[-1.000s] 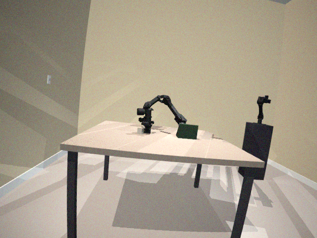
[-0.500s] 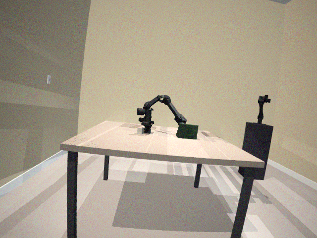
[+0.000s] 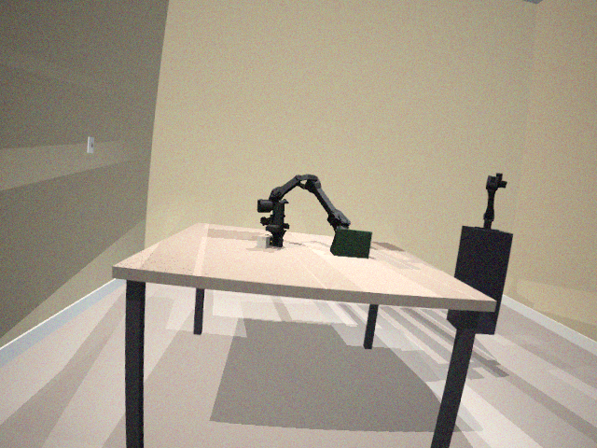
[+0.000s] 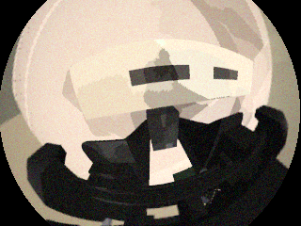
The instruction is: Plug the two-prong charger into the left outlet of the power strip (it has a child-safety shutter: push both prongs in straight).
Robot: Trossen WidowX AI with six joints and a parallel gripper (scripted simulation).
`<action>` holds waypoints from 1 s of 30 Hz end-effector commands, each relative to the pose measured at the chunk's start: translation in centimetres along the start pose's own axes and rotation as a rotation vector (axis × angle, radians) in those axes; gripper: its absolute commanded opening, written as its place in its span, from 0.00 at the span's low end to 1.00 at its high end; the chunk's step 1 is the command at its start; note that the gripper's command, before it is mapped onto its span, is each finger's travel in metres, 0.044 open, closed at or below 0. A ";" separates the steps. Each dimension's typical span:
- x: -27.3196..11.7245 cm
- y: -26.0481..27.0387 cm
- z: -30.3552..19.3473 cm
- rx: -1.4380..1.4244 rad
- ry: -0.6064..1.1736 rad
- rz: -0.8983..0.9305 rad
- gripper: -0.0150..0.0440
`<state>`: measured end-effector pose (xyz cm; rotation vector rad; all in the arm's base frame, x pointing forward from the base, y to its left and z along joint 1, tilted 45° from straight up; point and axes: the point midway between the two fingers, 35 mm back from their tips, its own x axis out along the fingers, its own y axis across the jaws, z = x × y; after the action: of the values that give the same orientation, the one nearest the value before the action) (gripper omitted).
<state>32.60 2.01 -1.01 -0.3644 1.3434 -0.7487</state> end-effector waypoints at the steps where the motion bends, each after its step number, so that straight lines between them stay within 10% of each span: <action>1: 0.0 0.0 -0.2 0.002 -0.004 -0.004 0.25; 30: 0.1 0.0 -0.8 0.001 -0.003 -0.004 0.25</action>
<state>31.99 2.07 -1.17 -0.3668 1.3424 -0.7496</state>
